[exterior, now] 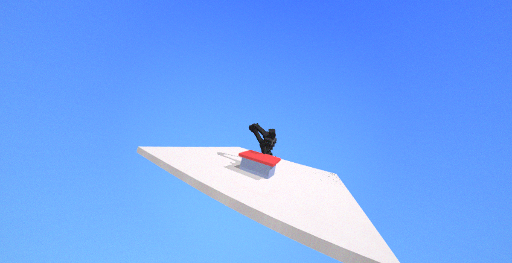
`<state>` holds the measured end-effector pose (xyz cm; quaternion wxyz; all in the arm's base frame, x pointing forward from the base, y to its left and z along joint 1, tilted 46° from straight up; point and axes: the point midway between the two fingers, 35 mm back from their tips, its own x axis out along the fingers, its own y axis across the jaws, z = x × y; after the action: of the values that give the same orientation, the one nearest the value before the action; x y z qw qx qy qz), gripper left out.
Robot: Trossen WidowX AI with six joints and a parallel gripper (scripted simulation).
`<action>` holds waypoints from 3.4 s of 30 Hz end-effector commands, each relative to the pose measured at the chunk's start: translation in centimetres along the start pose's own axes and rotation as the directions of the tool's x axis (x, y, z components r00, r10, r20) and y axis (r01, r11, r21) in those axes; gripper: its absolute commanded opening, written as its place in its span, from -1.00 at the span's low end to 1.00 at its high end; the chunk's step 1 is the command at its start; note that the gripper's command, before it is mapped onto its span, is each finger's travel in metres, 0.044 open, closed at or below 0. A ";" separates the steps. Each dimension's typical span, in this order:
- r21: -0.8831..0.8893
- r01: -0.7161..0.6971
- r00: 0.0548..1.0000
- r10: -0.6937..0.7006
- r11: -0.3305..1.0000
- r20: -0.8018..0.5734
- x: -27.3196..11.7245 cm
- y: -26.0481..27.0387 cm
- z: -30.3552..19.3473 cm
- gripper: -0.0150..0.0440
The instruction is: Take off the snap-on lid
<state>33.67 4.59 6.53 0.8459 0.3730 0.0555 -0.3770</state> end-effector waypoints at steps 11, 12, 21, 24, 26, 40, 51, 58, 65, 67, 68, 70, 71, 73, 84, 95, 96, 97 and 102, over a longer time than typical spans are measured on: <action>0.000 0.000 1.000 0.000 1.000 0.000 0.1 0.1 0.0 -0.49; 0.000 0.000 1.000 0.000 1.000 0.000 0.1 0.1 0.0 -0.49; 0.000 0.000 1.000 0.000 1.000 0.000 0.2 0.1 0.0 -0.49; 0.000 0.000 1.000 0.000 1.000 0.000 0.2 0.2 0.0 -0.49; 0.000 0.000 1.000 0.000 1.000 0.000 0.2 0.2 0.0 -0.49; 0.000 0.000 1.000 0.000 1.000 0.000 0.3 0.2 0.0 -0.49; 0.000 0.000 1.000 0.000 1.000 0.000 0.4 0.3 0.0 -0.49; 0.000 0.000 1.000 0.000 1.000 0.000 0.4 0.3 0.0 -0.49; 0.000 0.000 1.000 0.000 1.000 0.000 0.5 0.4 0.0 -0.49; 0.000 0.000 1.000 0.000 1.000 0.000 0.5 0.4 0.0 -0.49; 0.000 0.000 1.000 0.000 1.000 0.000 0.5 0.4 0.0 -0.49; 0.000 0.000 1.000 0.000 1.000 0.000 0.5 0.4 0.0 -0.49; 0.000 0.000 1.000 0.000 1.000 0.000 0.5 0.4 0.0 -0.49; 0.000 0.000 1.000 0.000 1.000 0.000 0.5 0.4 0.0 -0.49; 0.001 -0.002 1.000 0.002 1.000 -0.001 0.5 0.5 0.1 -0.49; 0.001 -0.005 1.000 0.005 1.000 -0.005 -0.4 1.6 0.1 -0.49; 0.001 -0.005 1.000 0.005 1.000 -0.005 -0.5 1.7 0.1 -0.49; 0.001 -0.005 1.000 0.005 1.000 -0.005 -0.5 1.8 0.1 -0.49; 0.001 -0.005 1.000 0.005 1.000 -0.005 -0.8 2.4 0.1 -0.49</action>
<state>34.50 5.64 7.71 0.8464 0.3715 0.0602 -0.3768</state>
